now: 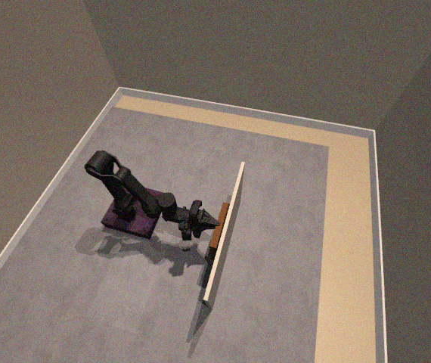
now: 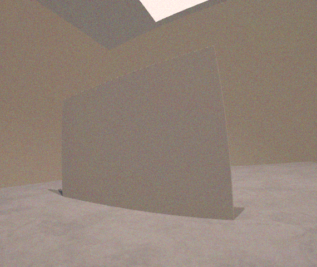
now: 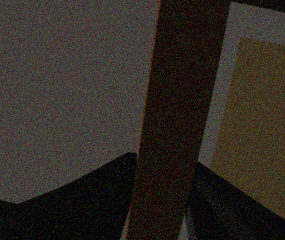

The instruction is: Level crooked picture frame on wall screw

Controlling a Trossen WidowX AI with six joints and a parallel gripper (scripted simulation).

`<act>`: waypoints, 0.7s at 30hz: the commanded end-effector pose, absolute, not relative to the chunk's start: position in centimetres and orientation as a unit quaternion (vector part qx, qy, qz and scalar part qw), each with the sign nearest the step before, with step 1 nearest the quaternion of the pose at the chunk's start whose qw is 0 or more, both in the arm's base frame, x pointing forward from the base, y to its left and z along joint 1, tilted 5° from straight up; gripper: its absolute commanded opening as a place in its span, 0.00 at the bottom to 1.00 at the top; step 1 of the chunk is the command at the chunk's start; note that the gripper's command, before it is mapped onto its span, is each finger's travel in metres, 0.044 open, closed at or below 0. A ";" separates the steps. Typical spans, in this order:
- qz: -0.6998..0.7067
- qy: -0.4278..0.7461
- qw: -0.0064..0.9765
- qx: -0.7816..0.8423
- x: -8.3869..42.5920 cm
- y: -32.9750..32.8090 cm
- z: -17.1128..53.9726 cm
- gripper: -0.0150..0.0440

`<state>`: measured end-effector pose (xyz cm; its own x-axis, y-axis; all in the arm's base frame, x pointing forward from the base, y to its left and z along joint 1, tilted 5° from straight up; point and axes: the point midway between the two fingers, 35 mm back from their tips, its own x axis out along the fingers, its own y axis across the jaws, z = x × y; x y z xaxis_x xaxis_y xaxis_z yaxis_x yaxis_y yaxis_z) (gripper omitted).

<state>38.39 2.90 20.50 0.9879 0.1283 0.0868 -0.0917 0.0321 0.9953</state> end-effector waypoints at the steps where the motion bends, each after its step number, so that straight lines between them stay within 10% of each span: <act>1: 0.076 0.015 0.711 0.699 38.4 2.9 20.5 0.25; 17: 0.075 0.018 0.681 0.728 38.4 2.9 20.6 0.25; 21: 0.076 0.017 0.687 0.722 38.4 2.9 20.6 0.43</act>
<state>38.38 2.87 20.61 0.9879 0.1286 0.0868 -0.0796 -0.0601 0.9950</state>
